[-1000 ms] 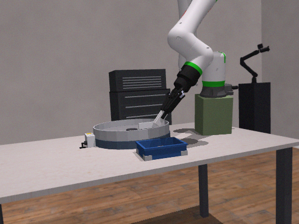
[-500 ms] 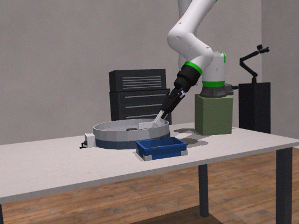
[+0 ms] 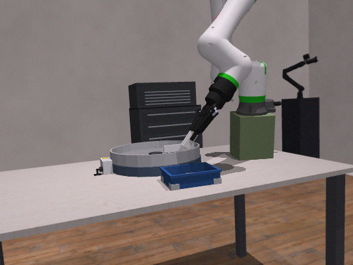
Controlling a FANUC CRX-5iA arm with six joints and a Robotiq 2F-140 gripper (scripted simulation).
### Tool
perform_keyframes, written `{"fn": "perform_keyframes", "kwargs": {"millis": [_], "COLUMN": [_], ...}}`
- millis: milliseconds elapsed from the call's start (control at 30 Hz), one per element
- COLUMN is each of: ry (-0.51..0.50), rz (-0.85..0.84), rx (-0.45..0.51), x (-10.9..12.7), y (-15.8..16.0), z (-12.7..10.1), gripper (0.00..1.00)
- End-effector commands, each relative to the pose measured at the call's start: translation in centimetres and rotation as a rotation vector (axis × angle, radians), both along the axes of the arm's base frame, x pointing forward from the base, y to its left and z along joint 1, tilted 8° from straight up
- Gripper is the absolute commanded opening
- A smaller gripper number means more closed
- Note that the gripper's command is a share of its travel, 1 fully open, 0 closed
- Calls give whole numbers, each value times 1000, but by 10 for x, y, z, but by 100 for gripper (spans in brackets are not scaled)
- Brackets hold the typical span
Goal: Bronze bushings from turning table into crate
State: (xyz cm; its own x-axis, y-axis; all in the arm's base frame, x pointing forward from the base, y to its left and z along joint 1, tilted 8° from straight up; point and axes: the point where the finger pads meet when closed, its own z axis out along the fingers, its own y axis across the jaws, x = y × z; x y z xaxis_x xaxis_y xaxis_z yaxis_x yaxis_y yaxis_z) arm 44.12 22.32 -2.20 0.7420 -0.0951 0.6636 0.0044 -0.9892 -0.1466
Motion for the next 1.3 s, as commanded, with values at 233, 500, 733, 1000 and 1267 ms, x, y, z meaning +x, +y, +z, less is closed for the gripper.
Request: {"fn": "perform_keyframes", "kwargs": {"millis": [233,500,733,1000,1267], "ry": [0,0,-1,-13,-40], "rz": [0,0,0,8,27], "rx": [0,0,0,-7,-25], "x": [0,0,1,11,34], "y": [0,0,0,-11,-39], "z": [0,0,0,0,-1], "gripper": [7,7,6,6,6]}}
